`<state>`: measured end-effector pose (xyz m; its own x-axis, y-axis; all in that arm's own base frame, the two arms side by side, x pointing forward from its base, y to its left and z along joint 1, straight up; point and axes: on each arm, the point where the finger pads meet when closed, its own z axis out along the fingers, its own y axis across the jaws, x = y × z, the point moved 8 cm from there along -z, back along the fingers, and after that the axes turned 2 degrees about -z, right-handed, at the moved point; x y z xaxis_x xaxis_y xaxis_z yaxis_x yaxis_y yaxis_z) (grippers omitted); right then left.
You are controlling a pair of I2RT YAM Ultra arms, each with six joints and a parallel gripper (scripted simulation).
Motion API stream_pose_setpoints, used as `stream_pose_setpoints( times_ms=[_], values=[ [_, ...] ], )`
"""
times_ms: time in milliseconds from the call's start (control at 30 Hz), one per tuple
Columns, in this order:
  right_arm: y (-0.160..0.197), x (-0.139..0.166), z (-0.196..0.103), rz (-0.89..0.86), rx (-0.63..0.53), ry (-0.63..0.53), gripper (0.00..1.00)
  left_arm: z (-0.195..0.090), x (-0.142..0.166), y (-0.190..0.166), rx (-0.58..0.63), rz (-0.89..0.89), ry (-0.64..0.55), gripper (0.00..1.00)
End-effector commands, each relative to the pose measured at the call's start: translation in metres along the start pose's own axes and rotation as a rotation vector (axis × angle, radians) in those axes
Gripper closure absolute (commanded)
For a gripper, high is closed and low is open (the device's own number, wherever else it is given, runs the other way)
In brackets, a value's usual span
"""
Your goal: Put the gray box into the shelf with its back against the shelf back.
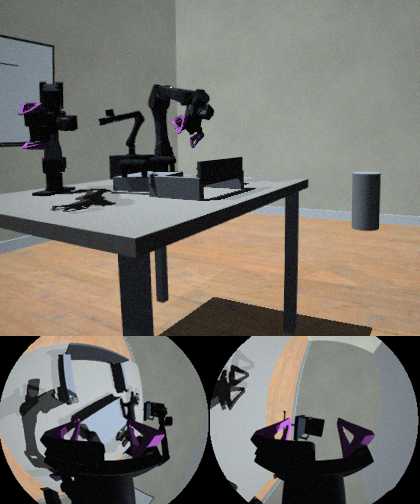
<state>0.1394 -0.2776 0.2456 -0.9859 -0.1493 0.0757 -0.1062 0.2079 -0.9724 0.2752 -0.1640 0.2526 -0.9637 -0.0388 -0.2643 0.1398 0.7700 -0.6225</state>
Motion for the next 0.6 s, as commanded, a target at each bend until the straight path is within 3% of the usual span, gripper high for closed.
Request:
stream_pose_setpoints(
  times_ms=[0, 533, 567],
  values=[
    [-0.004, 0.000, 0.000, 0.006, 0.012, 0.000, 0.00, -0.002, -0.001, -0.002, 0.006, 0.006, -0.009, 0.00],
    [-0.004, 0.000, 0.000, 0.006, 0.012, 0.000, 0.00, -0.002, -0.001, -0.002, 0.006, 0.006, -0.009, 0.00],
    [-0.011, -0.013, 0.002, 0.028, 0.006, -0.045, 0.00, 0.004, 0.003, -0.006, -0.010, -0.005, 0.021, 0.00]
  ],
)
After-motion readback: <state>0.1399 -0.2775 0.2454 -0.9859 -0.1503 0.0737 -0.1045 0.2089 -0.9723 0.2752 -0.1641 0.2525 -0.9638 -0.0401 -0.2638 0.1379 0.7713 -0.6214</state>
